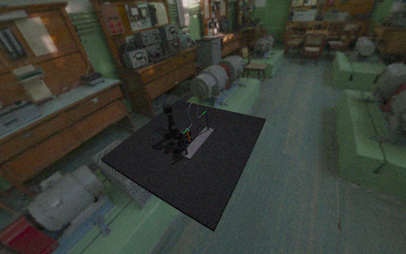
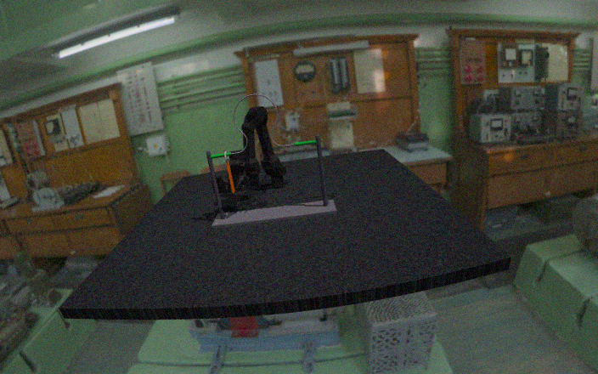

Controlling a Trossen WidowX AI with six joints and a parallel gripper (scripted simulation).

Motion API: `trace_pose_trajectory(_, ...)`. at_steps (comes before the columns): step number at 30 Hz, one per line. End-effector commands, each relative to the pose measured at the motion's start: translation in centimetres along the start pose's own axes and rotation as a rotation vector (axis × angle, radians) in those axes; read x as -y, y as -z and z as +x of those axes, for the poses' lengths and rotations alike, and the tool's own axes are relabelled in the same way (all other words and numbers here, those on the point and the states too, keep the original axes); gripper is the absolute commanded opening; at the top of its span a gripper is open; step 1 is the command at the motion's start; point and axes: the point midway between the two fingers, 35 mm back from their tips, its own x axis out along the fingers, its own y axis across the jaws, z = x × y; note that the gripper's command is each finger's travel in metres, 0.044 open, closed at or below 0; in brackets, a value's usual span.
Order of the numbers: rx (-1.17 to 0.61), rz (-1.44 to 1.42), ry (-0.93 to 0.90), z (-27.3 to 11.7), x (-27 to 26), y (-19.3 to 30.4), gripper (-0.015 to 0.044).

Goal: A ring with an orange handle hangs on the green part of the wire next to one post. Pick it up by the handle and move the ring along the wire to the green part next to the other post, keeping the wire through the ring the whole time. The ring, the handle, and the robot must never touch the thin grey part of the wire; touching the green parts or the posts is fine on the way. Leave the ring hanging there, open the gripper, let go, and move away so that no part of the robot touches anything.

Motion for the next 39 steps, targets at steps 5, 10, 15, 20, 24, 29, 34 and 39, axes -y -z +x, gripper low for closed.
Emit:
trace_pose_trajectory(5,-0.003,0.006,0.004,0.05,0.08,0.09,0.0160)
trace_pose_trajectory(10,-0.003,0.006,0.004,0.05,0.08,0.09,0.0160)
trace_pose_trajectory(15,-0.001,0.001,0.000,0.02,0.01,0.04,0.0107)
trace_pose_trajectory(20,-0.001,0.001,0.000,0.02,0.01,0.04,-0.0024)
trace_pose_trajectory(24,-0.001,0.001,0.000,0.02,0.01,0.04,-0.0129)
trace_pose_trajectory(29,-0.001,0.001,0.000,0.02,0.01,0.04,-0.0150)
trace_pose_trajectory(34,-0.001,0.001,0.001,0.02,0.03,-0.04,-0.0150)
trace_pose_trajectory(39,0.000,0.004,0.005,0.04,0.15,-0.59,-0.0150)
